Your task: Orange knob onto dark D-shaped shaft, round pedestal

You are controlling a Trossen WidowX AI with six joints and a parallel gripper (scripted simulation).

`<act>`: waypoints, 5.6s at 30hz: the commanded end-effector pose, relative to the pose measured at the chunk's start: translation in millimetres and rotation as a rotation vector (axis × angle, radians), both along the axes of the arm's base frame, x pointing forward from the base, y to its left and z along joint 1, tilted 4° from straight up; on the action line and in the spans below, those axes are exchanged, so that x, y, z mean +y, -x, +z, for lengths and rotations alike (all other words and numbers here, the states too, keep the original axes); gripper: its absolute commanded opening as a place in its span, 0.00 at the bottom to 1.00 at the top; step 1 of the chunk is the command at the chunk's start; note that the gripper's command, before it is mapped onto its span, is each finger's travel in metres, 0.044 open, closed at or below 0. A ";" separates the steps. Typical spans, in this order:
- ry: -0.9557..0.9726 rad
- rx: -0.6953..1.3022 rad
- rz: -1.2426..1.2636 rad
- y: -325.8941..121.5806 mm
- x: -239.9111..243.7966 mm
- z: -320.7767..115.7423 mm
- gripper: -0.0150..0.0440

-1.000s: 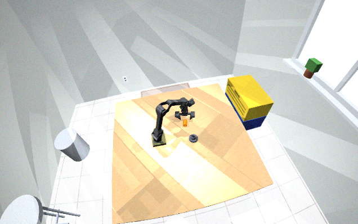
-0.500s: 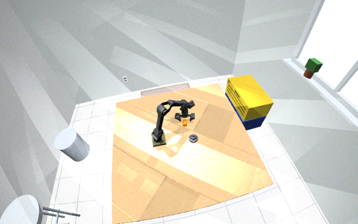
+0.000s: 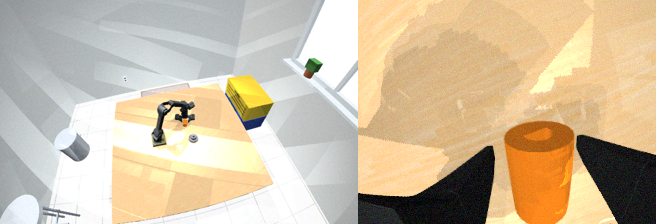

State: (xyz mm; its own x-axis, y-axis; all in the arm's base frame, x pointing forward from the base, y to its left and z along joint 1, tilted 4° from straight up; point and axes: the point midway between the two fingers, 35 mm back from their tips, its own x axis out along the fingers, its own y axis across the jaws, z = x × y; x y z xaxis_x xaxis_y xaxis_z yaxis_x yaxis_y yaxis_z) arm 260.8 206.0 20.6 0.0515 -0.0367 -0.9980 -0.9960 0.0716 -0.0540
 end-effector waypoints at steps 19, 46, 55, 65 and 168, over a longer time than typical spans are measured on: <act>0.005 -0.003 0.006 -0.6 -0.7 -0.9 0.56; -0.290 -0.022 0.017 0.8 -15.3 11.1 0.56; -0.389 -0.028 0.023 1.3 -21.3 13.9 0.56; -0.499 -0.036 0.029 1.8 -28.2 16.3 0.56; -1.166 -0.066 0.061 7.4 -76.4 14.1 1.00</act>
